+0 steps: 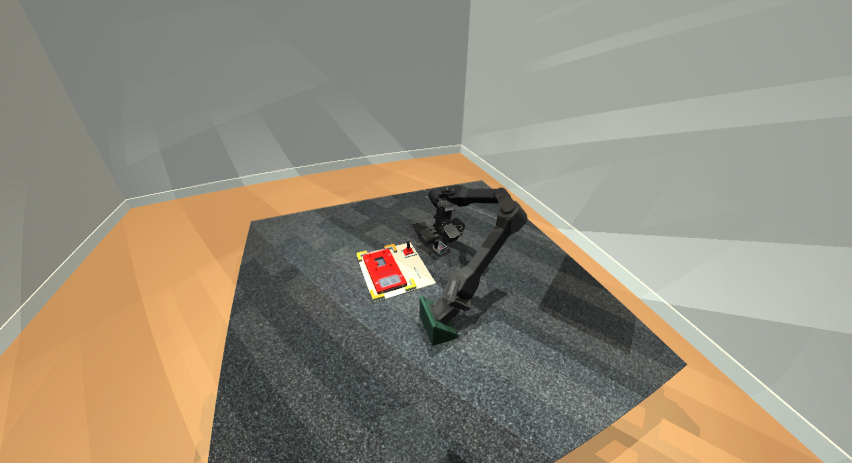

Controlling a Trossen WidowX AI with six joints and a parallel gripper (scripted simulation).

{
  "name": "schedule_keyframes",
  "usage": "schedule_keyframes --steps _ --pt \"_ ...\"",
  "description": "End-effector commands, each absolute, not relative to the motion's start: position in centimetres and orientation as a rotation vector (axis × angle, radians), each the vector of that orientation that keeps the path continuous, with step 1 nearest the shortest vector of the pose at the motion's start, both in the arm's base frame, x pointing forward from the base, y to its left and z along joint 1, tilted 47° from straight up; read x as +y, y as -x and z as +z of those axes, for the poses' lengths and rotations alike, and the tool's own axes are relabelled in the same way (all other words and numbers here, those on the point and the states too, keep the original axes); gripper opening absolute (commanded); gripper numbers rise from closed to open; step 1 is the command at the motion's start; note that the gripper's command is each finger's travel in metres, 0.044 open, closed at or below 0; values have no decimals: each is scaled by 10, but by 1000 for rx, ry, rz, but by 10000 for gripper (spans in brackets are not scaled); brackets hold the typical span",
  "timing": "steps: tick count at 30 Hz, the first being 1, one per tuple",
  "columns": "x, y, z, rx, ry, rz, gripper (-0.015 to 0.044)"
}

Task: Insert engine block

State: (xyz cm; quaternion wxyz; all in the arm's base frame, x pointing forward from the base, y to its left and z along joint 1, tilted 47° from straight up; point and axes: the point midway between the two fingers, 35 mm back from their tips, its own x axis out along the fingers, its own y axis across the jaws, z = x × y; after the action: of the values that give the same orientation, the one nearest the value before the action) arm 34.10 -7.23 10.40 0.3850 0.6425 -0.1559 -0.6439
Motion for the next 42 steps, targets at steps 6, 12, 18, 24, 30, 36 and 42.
schedule_keyframes --steps 6,12,18,24,30,36,42 --pt "-68 -343 109 -139 -1409 -1610 0" --pt "-65 -344 112 29 -1248 -1577 0" --pt "-61 -344 114 190 -1084 -1533 0" --pt "-58 -344 117 343 -918 -1478 0" --pt "-55 -345 119 488 -751 -1414 0" --pt "-52 -345 122 625 -582 -1340 0" --pt "-49 -345 125 755 -412 -1257 0"
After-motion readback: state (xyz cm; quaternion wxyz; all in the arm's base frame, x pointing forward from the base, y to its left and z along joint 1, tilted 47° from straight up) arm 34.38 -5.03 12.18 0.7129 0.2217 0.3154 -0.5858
